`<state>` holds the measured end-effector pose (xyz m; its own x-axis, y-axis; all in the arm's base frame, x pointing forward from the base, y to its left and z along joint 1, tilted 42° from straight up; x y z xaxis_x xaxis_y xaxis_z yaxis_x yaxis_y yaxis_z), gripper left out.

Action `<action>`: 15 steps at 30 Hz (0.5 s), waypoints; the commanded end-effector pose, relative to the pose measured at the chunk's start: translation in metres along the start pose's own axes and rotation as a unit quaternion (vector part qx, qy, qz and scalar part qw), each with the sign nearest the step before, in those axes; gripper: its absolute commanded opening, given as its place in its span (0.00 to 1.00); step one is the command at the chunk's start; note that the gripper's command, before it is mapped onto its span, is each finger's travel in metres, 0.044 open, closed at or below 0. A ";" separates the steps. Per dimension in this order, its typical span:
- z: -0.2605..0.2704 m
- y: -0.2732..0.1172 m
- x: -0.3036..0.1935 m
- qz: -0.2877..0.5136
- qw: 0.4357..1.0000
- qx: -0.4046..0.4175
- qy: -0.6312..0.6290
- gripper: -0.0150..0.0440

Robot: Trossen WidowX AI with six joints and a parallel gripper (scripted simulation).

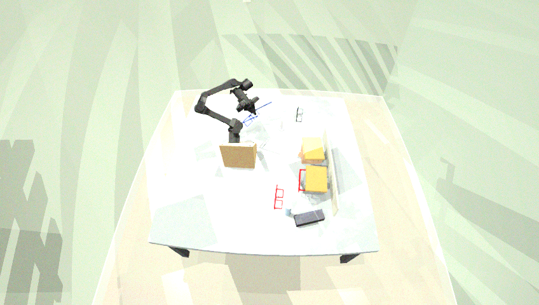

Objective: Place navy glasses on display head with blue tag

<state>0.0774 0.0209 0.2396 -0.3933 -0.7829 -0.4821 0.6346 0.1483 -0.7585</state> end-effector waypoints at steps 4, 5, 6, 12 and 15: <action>0.000 0.000 0.000 0.000 1.000 0.000 -0.002 0.25; 0.000 0.000 0.000 0.000 1.000 0.000 -0.002 0.25; 0.000 0.000 0.000 0.000 1.000 0.000 -0.002 0.25; 0.002 0.005 -0.004 -0.013 1.000 -0.012 -0.021 0.25; 0.005 0.011 -0.008 -0.027 0.998 -0.027 -0.042 0.25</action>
<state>0.0834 0.0232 0.2382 -0.3793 -0.8135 -0.4408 0.6065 0.1411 -0.7824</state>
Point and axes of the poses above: the point midway between the two fingers, 35 mm back from their tips, its own y axis out along the fingers, its own z axis across the jaws, x = y × z, the point moved 5 cm from there along -y, back along the fingers, and after that the axes turned 15 degrees about -y, right-handed, at the moved point
